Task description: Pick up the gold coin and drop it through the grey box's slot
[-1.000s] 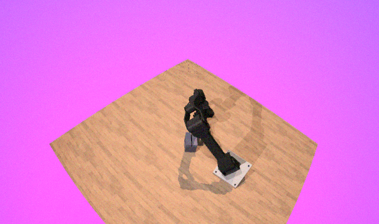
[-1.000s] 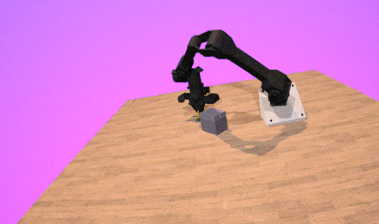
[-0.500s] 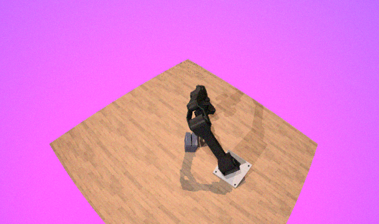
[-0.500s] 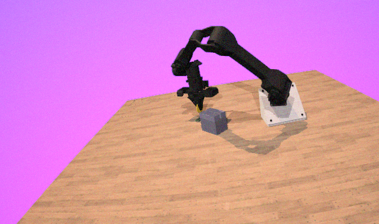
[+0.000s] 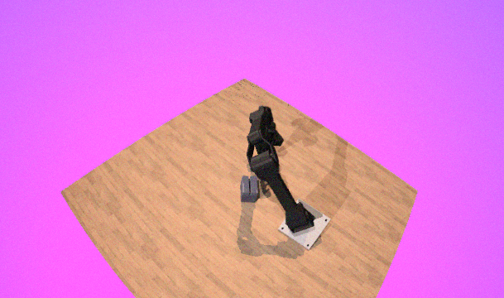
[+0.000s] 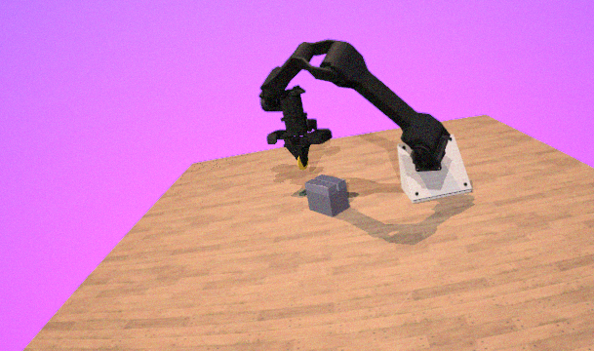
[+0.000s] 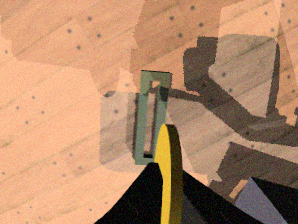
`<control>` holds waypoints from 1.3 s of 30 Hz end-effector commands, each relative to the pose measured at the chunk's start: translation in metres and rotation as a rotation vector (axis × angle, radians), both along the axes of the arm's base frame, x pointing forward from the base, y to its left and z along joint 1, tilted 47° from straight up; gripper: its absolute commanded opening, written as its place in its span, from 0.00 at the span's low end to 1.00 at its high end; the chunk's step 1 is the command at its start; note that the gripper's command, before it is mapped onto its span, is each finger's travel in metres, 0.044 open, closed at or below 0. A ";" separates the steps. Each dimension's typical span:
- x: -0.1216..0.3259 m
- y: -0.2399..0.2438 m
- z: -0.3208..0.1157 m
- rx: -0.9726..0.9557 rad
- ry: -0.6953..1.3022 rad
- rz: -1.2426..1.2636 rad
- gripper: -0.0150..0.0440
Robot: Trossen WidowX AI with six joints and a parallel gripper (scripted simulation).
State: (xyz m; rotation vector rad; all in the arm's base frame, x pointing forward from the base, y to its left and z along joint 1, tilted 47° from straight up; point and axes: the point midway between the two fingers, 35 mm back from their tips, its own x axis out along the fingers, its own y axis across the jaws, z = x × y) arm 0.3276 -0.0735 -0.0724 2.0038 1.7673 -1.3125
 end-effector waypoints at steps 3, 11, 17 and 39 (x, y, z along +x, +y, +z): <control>0.002 -0.013 0.014 -0.007 -0.010 0.002 0.25; 0.002 -0.019 0.020 -0.003 -0.024 0.017 0.25; 0.001 -0.018 0.021 0.014 -0.168 0.155 0.25; -0.003 -0.016 0.026 0.078 -0.713 0.677 0.25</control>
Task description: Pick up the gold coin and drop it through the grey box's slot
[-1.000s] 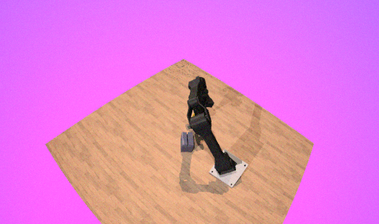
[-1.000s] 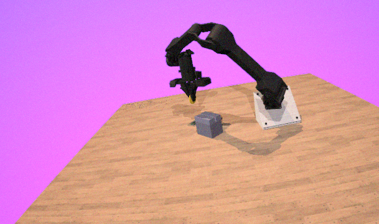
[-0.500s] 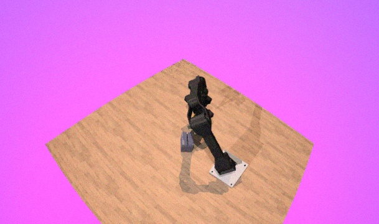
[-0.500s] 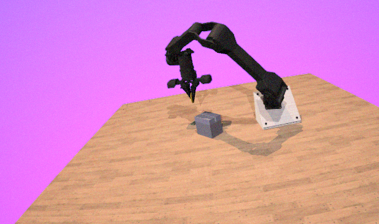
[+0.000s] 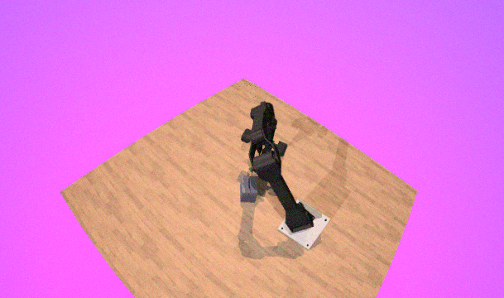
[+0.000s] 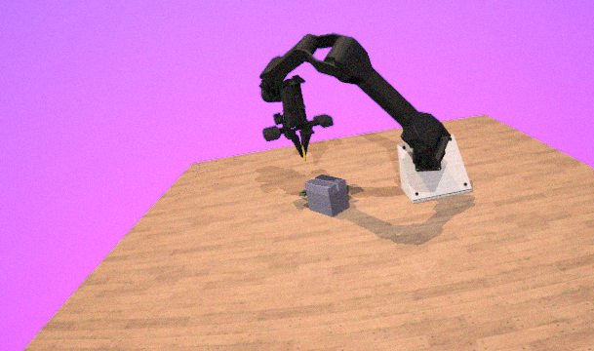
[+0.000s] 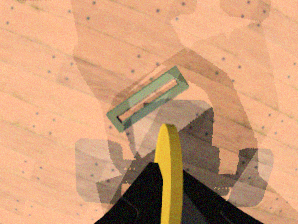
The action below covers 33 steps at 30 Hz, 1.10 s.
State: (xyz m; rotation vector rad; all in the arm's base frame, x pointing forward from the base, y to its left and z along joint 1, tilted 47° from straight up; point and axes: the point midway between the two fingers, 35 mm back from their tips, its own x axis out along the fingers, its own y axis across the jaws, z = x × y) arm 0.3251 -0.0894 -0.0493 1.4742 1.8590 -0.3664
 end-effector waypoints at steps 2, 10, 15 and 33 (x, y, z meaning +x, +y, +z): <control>-0.001 0.000 0.003 0.006 -0.122 0.117 0.25; -0.003 0.000 0.004 0.027 -0.304 0.290 0.25; -0.003 0.000 0.004 0.028 -0.308 0.294 0.25; -0.014 0.026 0.037 0.029 -0.306 0.293 0.25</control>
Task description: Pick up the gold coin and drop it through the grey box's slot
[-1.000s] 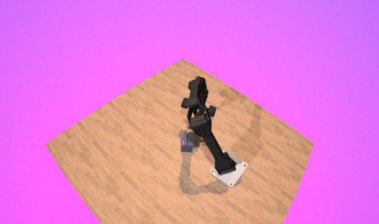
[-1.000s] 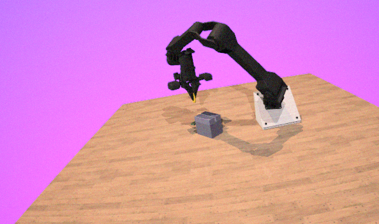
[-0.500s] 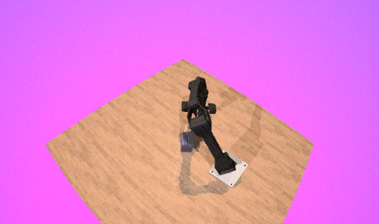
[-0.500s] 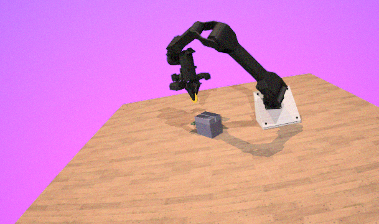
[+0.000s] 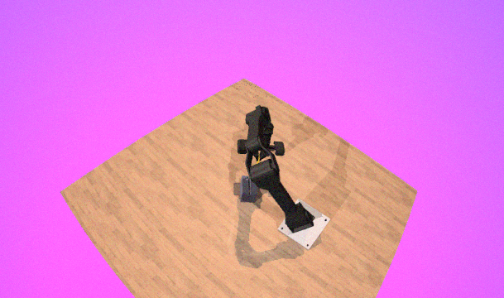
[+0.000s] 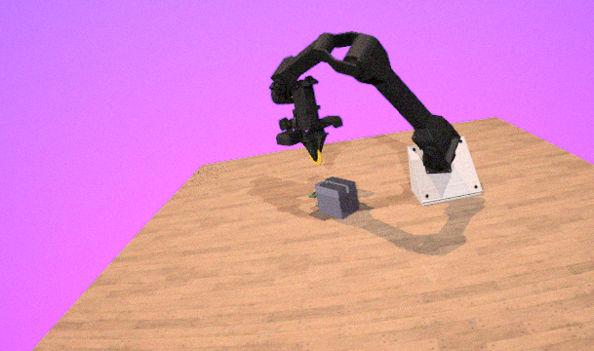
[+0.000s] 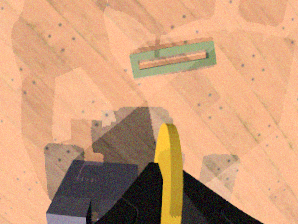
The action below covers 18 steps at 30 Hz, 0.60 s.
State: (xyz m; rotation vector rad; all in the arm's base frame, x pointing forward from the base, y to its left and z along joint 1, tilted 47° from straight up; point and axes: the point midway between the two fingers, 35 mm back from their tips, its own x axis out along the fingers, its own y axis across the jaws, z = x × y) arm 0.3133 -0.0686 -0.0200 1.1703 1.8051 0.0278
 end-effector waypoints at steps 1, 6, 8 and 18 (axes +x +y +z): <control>-0.003 0.007 0.010 0.001 -0.003 -0.006 0.25; -0.007 0.014 0.019 0.001 -0.003 -0.007 0.25; -0.009 0.018 0.023 0.002 -0.002 -0.007 0.25; -0.020 0.034 0.040 0.003 -0.001 -0.007 0.25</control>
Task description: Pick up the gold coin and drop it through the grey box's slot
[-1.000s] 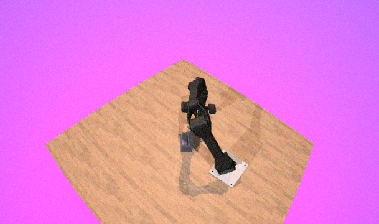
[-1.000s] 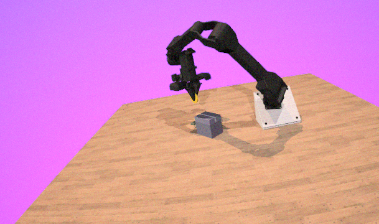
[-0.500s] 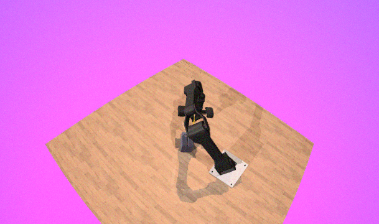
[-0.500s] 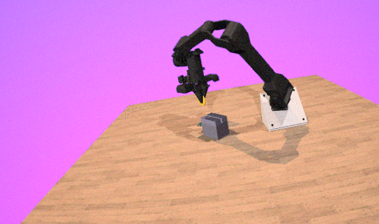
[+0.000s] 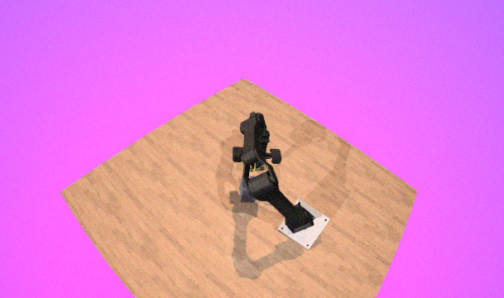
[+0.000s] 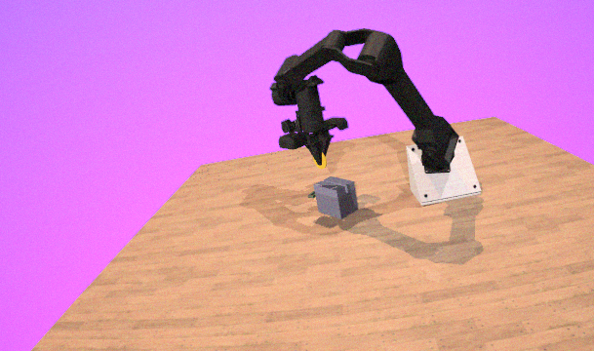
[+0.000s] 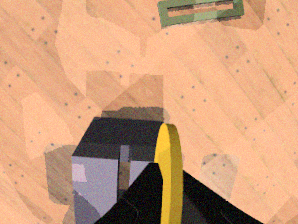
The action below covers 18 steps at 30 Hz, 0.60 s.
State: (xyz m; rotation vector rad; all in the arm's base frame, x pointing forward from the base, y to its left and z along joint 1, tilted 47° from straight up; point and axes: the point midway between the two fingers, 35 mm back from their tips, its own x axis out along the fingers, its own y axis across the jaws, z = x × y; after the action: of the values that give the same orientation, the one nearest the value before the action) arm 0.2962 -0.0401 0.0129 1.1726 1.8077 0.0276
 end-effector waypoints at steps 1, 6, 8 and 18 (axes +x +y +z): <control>-0.004 0.007 0.009 0.001 -0.004 -0.006 0.25; -0.011 0.015 0.017 0.002 -0.003 -0.006 0.25; -0.013 0.018 0.020 0.003 -0.003 -0.006 0.25; -0.027 0.033 0.033 0.006 -0.001 -0.006 0.25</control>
State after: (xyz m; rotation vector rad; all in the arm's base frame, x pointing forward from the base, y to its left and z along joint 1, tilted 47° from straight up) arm 0.2732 -0.0119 0.0404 1.1754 1.8106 0.0295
